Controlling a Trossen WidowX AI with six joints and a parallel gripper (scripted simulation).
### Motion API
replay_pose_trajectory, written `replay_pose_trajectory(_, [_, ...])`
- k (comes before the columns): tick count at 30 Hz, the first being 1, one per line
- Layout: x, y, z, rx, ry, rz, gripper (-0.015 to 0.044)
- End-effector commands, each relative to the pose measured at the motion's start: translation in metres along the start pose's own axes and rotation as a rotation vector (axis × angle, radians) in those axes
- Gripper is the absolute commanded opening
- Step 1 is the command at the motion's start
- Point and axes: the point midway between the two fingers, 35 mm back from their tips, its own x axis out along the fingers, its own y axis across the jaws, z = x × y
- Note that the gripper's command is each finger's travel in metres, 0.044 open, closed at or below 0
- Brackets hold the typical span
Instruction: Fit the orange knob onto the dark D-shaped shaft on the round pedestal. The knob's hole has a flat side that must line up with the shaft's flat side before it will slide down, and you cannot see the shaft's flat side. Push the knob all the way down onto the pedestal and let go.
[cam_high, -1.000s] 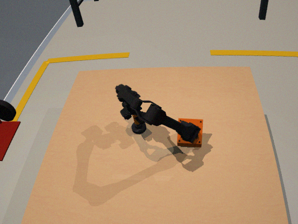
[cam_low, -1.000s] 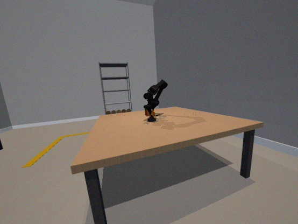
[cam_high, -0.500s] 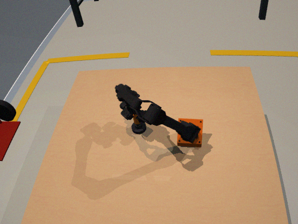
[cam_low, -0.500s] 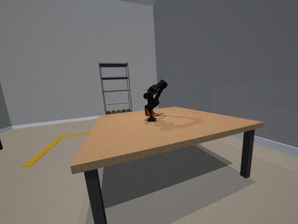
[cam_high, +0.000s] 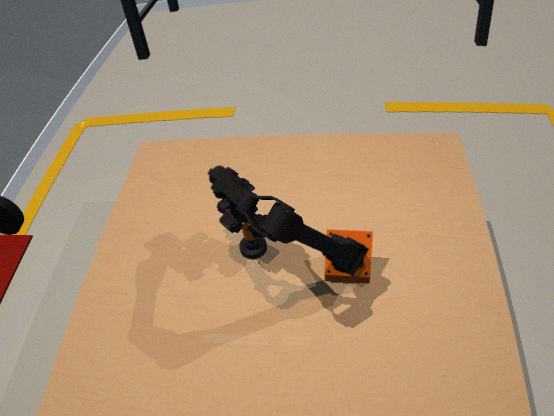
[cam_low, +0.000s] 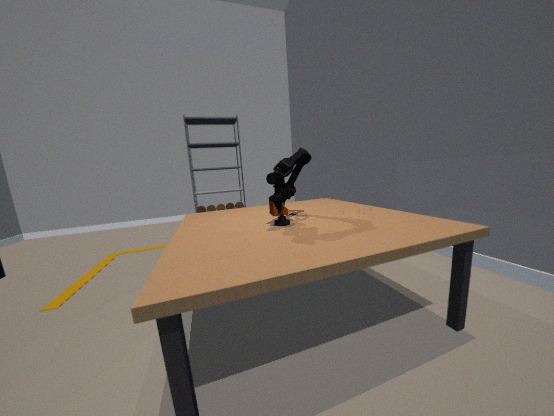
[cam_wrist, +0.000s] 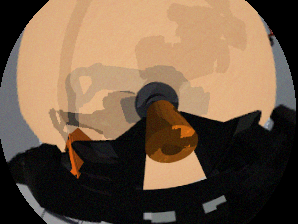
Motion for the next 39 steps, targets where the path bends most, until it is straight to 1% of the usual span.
replay_pose_trajectory(1, [0.0004,0.0007,0.0005,-0.007,-0.003,-0.001,0.0])
replay_pose_trajectory(10, [-0.0045,0.0039,0.0021,-0.015,-0.003,0.0,0.0])
replay_pose_trajectory(17, [-0.0028,0.0031,0.0023,-0.216,-0.003,-0.001,0.0])
replay_pose_trajectory(39, [0.0004,0.0031,0.0018,-0.216,-0.003,-0.001,0.0])
